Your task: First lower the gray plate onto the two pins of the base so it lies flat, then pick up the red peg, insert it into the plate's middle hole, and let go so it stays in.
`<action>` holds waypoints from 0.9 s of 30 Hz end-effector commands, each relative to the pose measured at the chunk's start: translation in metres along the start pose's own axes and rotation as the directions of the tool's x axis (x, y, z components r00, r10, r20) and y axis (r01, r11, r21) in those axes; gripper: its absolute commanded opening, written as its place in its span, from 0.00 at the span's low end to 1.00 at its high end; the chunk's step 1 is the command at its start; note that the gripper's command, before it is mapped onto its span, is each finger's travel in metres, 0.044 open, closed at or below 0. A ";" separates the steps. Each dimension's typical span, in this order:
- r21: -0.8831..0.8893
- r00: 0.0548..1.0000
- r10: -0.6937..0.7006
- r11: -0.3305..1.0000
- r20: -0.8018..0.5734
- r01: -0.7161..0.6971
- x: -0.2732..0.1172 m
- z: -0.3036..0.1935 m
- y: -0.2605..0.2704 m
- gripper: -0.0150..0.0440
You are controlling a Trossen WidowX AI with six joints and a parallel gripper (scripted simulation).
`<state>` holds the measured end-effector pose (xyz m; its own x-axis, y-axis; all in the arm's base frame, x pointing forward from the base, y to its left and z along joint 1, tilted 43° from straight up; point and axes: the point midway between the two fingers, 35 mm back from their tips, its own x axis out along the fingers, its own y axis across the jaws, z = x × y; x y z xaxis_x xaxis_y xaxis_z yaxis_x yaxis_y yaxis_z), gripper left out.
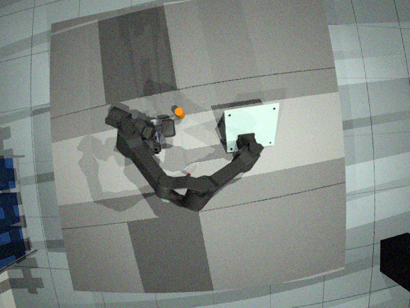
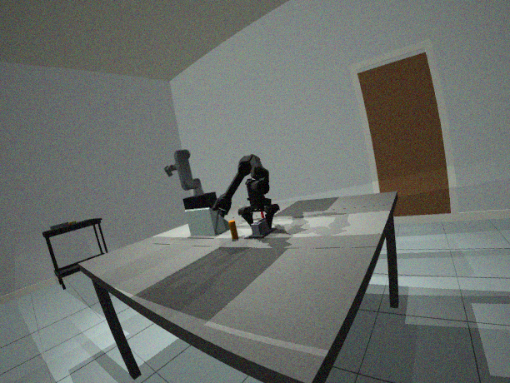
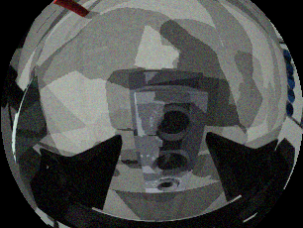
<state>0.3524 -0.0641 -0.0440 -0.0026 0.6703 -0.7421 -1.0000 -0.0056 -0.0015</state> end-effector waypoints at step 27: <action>0.706 1.000 -0.005 0.708 -0.003 0.005 -0.128 0.061 0.015 1.00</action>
<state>0.3488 -0.1253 0.0649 -0.0049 0.6688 -0.7434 -0.9187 0.2905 0.2674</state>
